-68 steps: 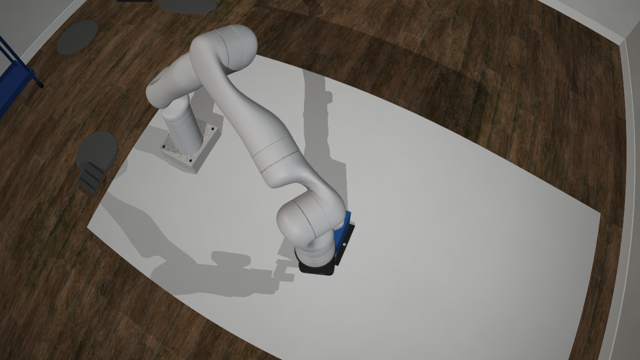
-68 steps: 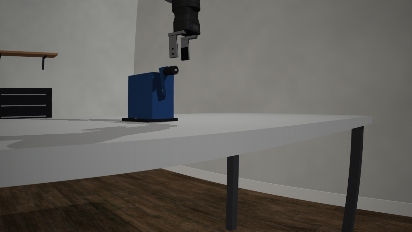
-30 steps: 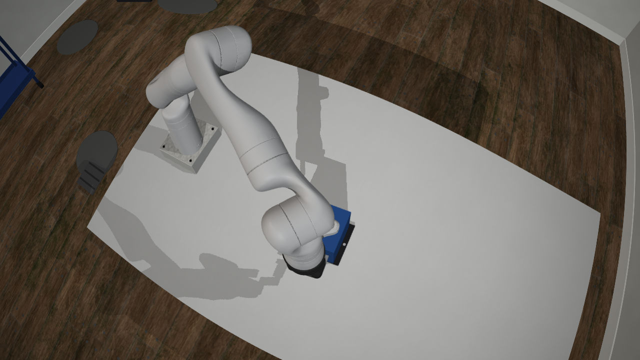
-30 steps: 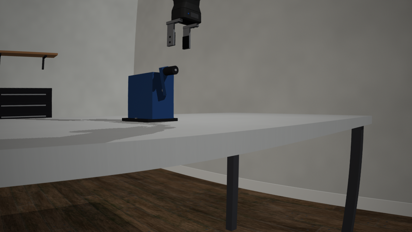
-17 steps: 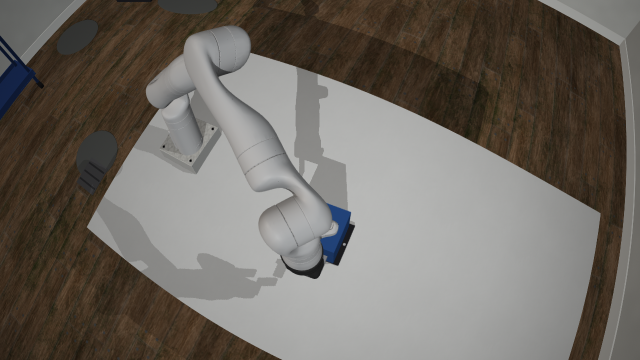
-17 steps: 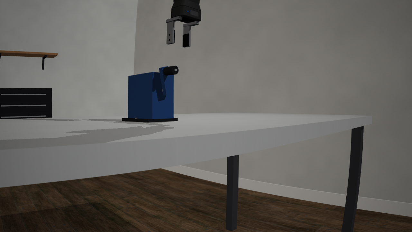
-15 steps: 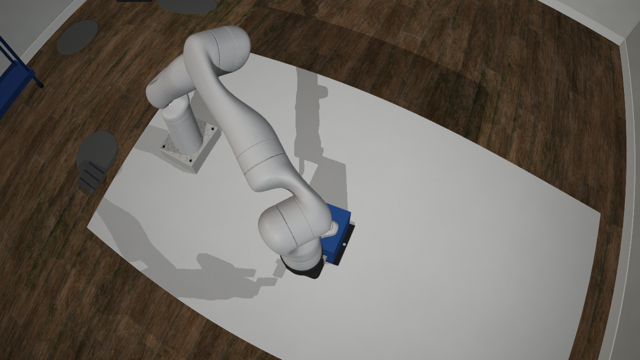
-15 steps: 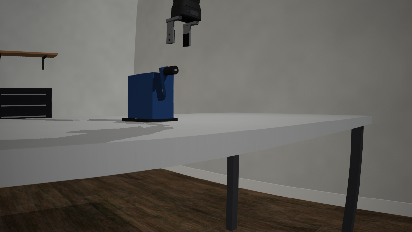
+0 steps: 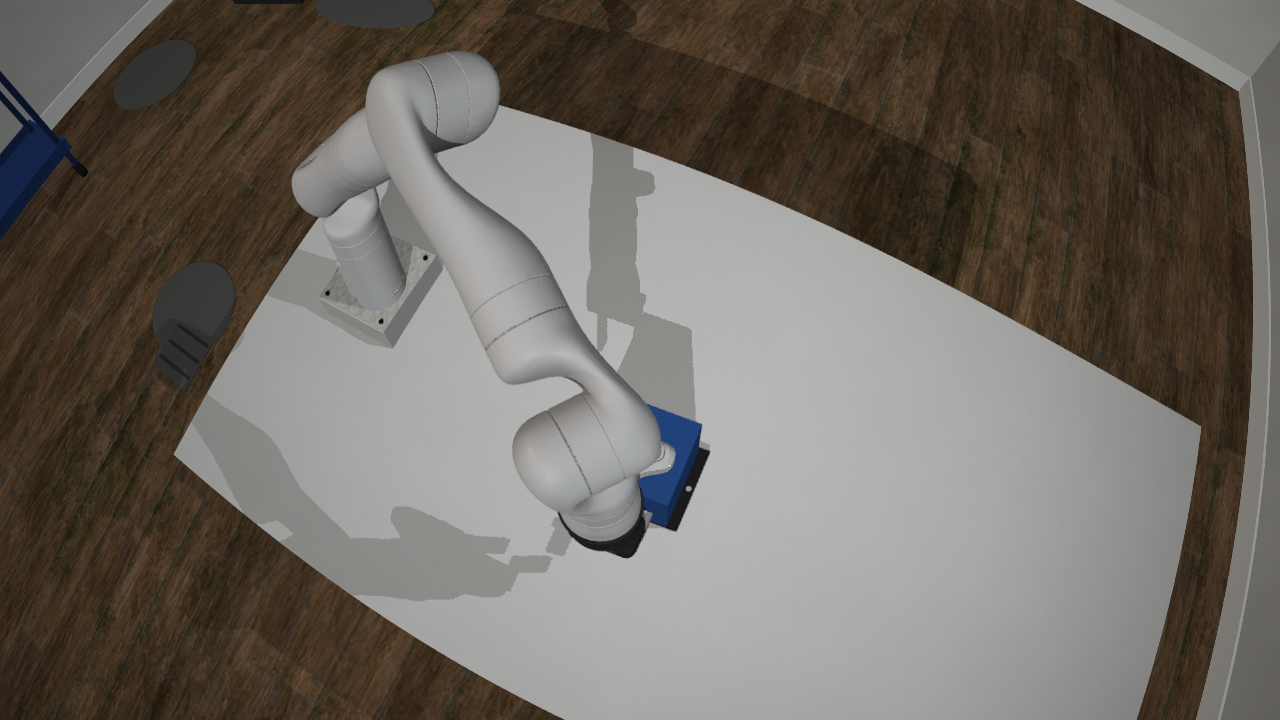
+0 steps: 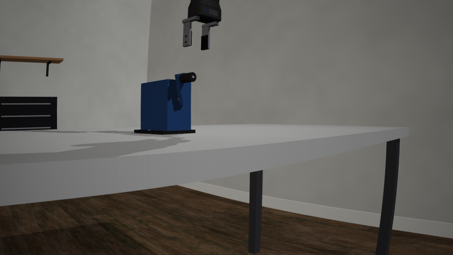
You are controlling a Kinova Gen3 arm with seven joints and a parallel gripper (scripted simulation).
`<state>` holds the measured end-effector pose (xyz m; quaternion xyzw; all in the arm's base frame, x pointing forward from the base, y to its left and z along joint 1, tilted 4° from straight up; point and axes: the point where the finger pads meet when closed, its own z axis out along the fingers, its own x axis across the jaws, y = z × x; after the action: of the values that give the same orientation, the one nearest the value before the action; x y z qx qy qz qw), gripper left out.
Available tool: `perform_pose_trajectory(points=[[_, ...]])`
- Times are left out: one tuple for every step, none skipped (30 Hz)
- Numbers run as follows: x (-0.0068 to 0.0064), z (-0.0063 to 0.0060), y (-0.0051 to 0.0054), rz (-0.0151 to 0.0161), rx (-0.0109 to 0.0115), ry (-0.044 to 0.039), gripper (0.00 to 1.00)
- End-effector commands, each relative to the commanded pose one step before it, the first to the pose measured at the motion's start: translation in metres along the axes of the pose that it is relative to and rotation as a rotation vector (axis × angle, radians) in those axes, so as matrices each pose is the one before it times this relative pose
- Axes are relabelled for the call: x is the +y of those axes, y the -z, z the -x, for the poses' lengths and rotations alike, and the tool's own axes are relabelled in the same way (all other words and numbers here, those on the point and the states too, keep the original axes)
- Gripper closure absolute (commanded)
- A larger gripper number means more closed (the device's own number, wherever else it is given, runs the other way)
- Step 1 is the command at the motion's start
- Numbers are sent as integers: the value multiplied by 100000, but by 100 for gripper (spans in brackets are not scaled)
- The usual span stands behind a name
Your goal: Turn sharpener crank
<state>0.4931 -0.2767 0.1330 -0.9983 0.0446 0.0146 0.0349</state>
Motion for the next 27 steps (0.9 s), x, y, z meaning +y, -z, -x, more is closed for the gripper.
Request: perform_pose_trajectory(points=[[44, -39, 148, 102, 254, -64, 0], [0, 0, 0, 0, 0, 0, 0], [0, 0, 0, 0, 0, 0, 100], [0, 0, 0, 0, 0, 0, 100], [0, 0, 0, 0, 0, 0, 100], [0, 0, 0, 0, 0, 0, 100], [0, 0, 0, 0, 0, 0, 100], [0, 0, 0, 0, 0, 0, 100], [0, 0, 0, 0, 0, 0, 100], [0, 0, 0, 0, 0, 0, 100], [0, 0, 0, 0, 0, 0, 100], [0, 0, 0, 0, 0, 0, 100], [0, 0, 0, 0, 0, 0, 100], [0, 0, 0, 0, 0, 0, 100], [0, 0, 0, 0, 0, 0, 100], [0, 0, 0, 0, 0, 0, 100], [0, 0, 0, 0, 0, 0, 100], [0, 0, 0, 0, 0, 0, 100], [0, 0, 0, 0, 0, 0, 100], [0, 0, 0, 0, 0, 0, 100], [0, 0, 0, 0, 0, 0, 100], [0, 0, 0, 0, 0, 0, 100], [0, 0, 0, 0, 0, 0, 100], [0, 0, 0, 0, 0, 0, 100], [0, 0, 0, 0, 0, 0, 100], [0, 0, 0, 0, 0, 0, 100], [0, 0, 0, 0, 0, 0, 100]])
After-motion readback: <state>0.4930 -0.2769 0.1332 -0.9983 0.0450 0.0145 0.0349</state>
